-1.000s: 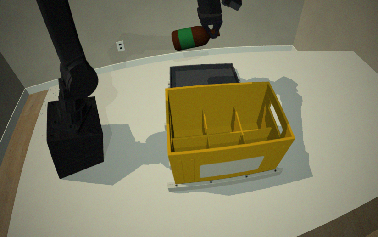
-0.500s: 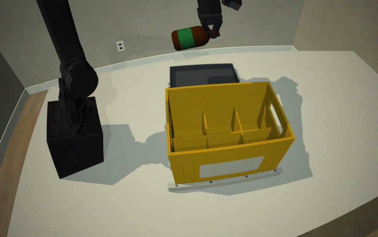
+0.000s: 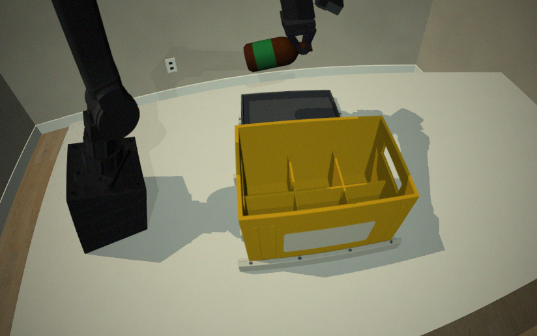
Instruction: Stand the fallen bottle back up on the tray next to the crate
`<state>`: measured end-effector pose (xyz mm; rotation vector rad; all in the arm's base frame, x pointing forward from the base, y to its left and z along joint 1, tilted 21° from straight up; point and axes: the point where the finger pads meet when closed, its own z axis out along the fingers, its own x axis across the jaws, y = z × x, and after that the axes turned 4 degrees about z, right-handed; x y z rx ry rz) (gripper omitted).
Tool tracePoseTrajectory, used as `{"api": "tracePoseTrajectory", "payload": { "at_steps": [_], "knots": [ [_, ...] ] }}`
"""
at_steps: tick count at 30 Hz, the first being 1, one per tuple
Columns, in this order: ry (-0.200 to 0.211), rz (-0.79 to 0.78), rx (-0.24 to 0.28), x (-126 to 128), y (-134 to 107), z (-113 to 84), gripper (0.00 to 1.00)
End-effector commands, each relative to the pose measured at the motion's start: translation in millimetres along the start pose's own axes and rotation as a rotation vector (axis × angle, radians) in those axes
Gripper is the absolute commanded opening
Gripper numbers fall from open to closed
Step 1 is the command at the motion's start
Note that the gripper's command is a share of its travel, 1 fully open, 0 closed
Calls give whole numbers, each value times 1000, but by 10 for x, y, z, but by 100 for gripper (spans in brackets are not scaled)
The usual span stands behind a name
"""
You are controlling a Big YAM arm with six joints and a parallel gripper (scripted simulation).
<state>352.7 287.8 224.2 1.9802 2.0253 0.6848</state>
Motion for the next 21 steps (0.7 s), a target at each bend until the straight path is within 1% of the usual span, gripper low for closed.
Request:
{"api": "tracePoseTrajectory", "payload": {
  "at_steps": [1,4,10,11,15,17,21],
  "knots": [
    [48,10,-47,132,86,-201,0],
    [41,8,-41,106,45,-167,0],
    [49,10,-58,135,92,-203,0],
    [39,7,-50,94,30,-153,0],
    [47,8,-77,124,76,-188,0],
    [41,6,-80,96,30,-151,0],
    [46,7,-110,111,53,-170,0]
  ]
}}
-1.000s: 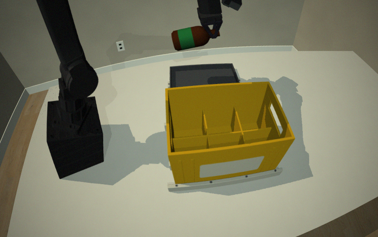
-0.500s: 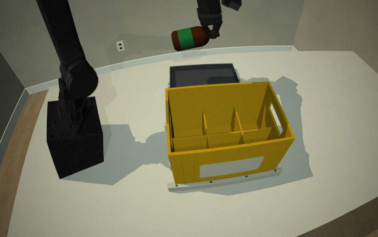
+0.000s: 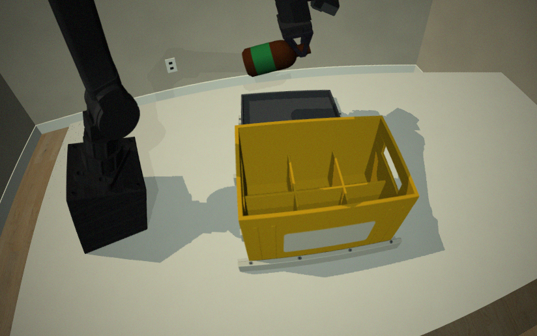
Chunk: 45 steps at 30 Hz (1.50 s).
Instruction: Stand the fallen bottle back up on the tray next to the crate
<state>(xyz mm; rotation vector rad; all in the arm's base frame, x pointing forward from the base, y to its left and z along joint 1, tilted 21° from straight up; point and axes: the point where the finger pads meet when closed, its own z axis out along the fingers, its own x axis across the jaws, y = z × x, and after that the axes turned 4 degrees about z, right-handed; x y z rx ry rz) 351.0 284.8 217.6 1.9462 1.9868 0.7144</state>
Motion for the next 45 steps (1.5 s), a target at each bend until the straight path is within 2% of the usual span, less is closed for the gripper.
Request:
{"api": "tracePoseTrajectory", "payload": {
  "at_steps": [1,5,6,8,13,14,18,20,24,45],
  "knots": [
    [56,13,-66,141,98,-202,0],
    [55,13,-78,133,85,-194,0],
    [90,28,-126,269,315,-372,0],
    [57,14,-99,133,85,-196,0],
    [59,15,-130,132,84,-199,0],
    [71,21,-148,177,159,-258,0],
    [62,18,-152,134,88,-207,0],
    [74,24,-171,184,169,-271,0],
    [65,20,-162,144,104,-222,0],
    [74,24,-172,176,153,-261,0]
  ]
}}
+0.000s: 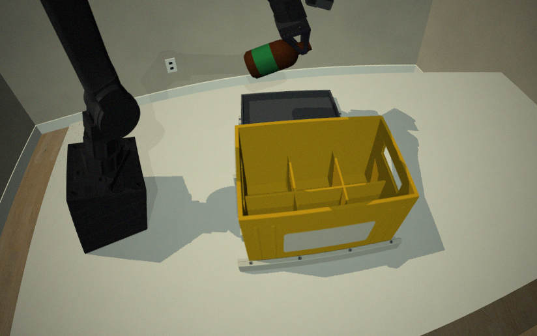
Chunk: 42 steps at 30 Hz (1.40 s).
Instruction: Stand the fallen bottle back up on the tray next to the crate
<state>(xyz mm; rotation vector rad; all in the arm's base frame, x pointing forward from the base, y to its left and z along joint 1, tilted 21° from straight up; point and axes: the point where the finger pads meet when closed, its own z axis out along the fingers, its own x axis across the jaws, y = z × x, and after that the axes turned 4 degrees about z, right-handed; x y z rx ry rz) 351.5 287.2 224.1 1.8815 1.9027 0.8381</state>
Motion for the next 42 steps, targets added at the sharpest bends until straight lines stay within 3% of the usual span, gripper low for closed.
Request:
{"api": "tracePoseTrajectory", "payload": {
  "at_steps": [1,23,29,30,42],
  "knots": [
    [53,21,-51,147,141,-194,0],
    [46,16,-45,117,90,-163,0],
    [55,18,-64,155,157,-202,0],
    [44,10,-54,108,76,-154,0],
    [47,-6,-123,104,64,-145,0]
  ]
}}
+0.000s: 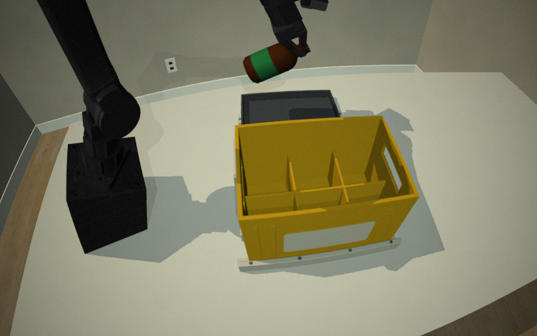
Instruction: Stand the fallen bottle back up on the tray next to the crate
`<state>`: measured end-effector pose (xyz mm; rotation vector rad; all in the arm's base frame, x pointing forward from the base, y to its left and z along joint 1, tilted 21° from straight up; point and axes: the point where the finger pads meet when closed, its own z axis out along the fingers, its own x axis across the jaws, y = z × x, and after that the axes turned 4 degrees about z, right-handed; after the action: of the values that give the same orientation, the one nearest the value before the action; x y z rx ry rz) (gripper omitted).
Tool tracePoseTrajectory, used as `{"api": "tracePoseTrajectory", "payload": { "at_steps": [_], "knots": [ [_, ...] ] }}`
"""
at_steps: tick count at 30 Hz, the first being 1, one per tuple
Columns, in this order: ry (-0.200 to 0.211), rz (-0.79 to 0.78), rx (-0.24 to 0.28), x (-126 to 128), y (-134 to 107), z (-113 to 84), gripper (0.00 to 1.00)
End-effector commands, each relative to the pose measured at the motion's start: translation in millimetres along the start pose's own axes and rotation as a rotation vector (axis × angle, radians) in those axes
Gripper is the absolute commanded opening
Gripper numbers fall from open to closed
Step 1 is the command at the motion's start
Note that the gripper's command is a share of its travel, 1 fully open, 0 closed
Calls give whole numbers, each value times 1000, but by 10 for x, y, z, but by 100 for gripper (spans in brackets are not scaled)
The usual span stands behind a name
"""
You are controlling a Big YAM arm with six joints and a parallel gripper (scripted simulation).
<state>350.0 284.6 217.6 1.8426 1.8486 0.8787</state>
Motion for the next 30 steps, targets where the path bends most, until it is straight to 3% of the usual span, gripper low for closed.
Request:
{"api": "tracePoseTrajectory", "payload": {
  "at_steps": [1,3,4,6,18,30],
  "knots": [
    [56,-2,-65,138,125,-175,0],
    [56,-2,-65,138,125,-175,0],
    [89,20,-112,280,382,-317,0],
    [58,-1,-87,137,124,-177,0],
    [73,12,-156,186,215,-239,0],
    [72,11,-159,181,202,-234,0]
  ]
}}
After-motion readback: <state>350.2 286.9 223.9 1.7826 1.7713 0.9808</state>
